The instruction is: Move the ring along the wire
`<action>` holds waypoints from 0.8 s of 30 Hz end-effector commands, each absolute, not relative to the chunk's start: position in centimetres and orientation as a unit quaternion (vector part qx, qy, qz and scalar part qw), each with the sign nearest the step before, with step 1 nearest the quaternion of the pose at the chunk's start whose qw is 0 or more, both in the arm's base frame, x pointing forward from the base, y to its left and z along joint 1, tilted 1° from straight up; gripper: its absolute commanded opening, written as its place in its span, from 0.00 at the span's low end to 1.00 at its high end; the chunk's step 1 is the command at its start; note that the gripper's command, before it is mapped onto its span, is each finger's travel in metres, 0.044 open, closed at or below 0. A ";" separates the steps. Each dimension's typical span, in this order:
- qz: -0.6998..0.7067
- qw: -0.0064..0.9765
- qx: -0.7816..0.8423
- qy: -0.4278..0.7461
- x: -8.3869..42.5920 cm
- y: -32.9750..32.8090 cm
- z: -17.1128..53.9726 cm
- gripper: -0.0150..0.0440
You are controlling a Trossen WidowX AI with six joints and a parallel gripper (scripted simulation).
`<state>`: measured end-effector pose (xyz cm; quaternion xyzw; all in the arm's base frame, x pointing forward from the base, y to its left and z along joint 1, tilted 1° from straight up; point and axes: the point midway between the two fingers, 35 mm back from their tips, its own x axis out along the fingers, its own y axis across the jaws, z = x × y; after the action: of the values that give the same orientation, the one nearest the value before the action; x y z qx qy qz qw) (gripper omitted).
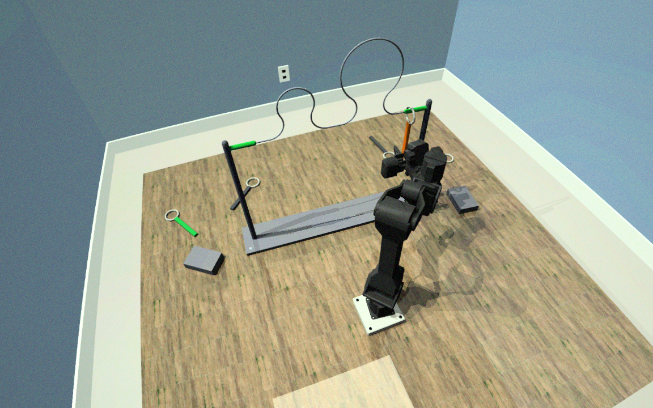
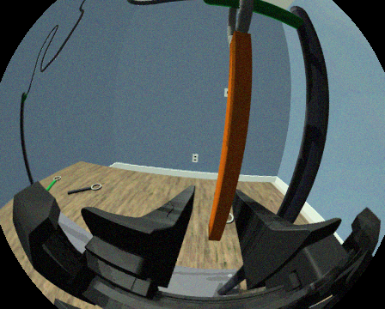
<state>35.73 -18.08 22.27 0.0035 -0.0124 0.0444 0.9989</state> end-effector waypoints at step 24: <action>0.044 0.999 0.002 -0.012 35.7 -18.1 23.1 0.00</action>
<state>35.75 -18.10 22.24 0.0071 -0.0091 0.0444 0.9989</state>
